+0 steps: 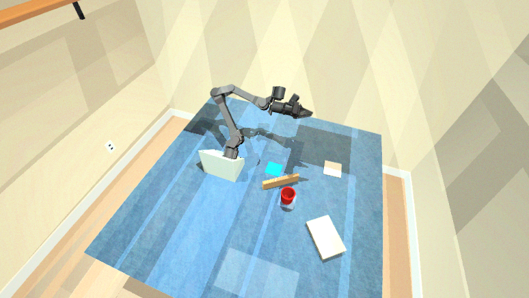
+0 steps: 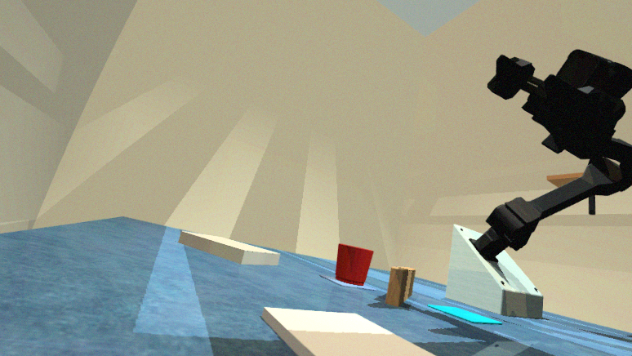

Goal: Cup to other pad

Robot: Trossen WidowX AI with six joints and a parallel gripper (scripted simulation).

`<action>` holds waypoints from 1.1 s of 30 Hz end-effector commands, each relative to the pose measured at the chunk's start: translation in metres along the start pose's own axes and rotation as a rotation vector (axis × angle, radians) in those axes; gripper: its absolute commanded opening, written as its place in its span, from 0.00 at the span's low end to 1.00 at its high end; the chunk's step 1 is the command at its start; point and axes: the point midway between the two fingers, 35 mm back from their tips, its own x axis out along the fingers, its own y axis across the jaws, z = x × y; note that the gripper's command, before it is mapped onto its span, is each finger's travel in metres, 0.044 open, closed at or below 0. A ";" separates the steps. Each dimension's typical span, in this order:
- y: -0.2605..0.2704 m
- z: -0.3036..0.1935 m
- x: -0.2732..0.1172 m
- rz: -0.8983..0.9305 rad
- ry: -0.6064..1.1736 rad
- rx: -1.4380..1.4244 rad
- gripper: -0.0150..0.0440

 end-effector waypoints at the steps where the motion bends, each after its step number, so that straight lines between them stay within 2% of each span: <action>1: 0.000 -0.002 0.002 0.001 0.011 0.005 0.89; 3: -0.002 -0.021 0.014 0.010 0.101 0.048 0.80; 10: -0.021 -0.131 0.051 -0.012 0.587 0.356 0.50; 15: -0.039 -0.211 0.048 -0.109 0.922 0.639 0.50; 22: -0.056 -0.300 0.016 -0.335 1.344 1.116 0.50; 29: -0.060 -0.359 -0.025 -0.660 1.694 1.661 0.50; 33: -0.060 -0.367 -0.029 -0.742 1.758 1.781 0.50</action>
